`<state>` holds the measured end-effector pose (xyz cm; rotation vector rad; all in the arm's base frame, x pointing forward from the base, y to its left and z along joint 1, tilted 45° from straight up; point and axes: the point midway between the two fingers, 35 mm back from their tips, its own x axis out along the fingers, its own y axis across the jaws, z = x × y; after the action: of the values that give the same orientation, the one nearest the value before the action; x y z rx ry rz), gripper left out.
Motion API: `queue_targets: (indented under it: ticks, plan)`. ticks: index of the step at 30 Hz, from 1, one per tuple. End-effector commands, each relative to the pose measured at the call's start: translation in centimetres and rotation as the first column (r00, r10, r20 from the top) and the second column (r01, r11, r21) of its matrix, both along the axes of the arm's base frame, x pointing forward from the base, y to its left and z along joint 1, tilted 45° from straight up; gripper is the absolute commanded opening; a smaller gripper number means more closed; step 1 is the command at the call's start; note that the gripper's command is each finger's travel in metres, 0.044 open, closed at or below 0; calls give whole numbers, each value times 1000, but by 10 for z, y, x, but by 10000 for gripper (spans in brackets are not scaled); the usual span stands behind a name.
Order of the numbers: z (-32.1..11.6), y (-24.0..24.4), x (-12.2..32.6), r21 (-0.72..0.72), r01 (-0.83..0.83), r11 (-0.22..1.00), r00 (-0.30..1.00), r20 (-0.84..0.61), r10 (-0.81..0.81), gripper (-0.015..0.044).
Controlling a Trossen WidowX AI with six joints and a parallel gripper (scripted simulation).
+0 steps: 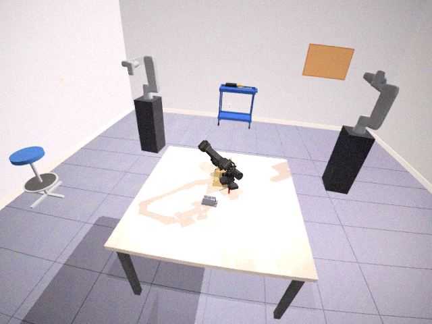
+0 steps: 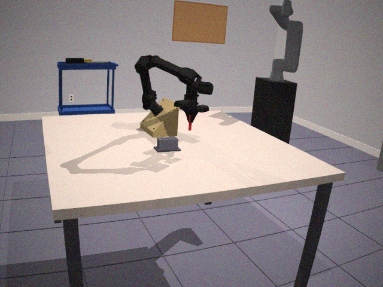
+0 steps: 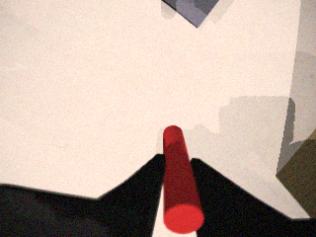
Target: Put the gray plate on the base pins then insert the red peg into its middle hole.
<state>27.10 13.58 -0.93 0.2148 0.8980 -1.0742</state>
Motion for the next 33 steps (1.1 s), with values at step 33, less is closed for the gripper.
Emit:
queue_targets:
  ticks: [33]
  plan:
    - [72,-59,57,-8,2,1000,1000,12,-2,0]
